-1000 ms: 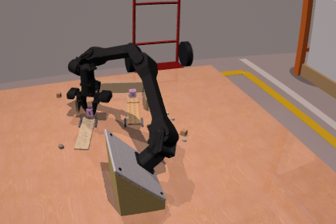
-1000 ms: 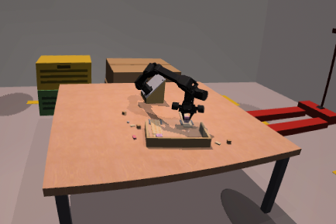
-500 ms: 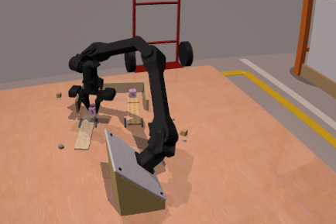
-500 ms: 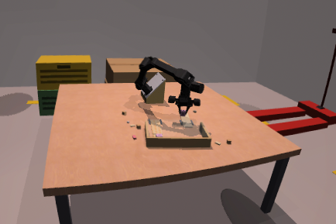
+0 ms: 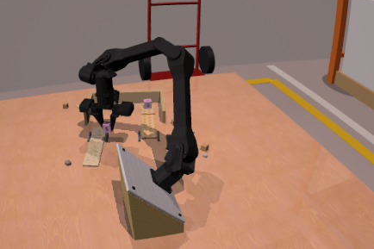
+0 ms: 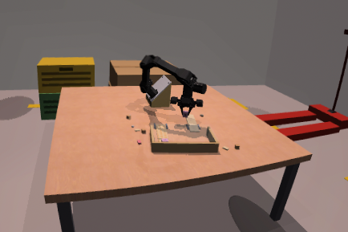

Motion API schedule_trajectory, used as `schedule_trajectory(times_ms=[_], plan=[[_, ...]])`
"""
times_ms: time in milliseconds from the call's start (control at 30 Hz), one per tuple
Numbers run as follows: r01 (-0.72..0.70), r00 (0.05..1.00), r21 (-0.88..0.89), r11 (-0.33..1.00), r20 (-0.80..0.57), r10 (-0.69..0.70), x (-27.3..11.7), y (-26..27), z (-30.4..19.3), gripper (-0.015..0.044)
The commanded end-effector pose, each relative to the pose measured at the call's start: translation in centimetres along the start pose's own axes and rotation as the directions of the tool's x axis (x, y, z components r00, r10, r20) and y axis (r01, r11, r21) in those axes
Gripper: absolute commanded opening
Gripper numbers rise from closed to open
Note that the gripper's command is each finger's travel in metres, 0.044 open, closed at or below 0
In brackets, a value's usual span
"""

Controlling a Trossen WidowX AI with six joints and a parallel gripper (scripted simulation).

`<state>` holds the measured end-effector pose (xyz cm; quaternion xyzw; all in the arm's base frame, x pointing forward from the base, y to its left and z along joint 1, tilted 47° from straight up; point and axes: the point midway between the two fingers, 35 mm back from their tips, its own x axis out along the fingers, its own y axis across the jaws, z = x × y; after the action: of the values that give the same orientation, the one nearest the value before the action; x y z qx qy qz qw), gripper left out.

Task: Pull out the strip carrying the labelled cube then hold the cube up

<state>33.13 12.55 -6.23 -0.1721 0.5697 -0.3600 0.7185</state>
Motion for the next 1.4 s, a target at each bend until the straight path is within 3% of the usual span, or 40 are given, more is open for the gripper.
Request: schedule_trajectory(times_ms=[0, 433, 733, 1367], plan=[[-0.002, 1.000, 0.001, 1.000, -0.006, 0.002, 0.1, -0.8, -1.2, 0.0000], [0.002, 1.000, 0.009, 1.000, -0.001, -0.002, 0.3, -3.5, -4.3, 0.0000], [0.001, 1.000, 0.009, 1.000, -0.002, -0.001, -3.2, -3.5, -4.3, 0.0000], [0.001, 1.000, 0.009, 1.000, -0.002, -0.001, -3.3, -3.5, -4.3, 0.0000]])
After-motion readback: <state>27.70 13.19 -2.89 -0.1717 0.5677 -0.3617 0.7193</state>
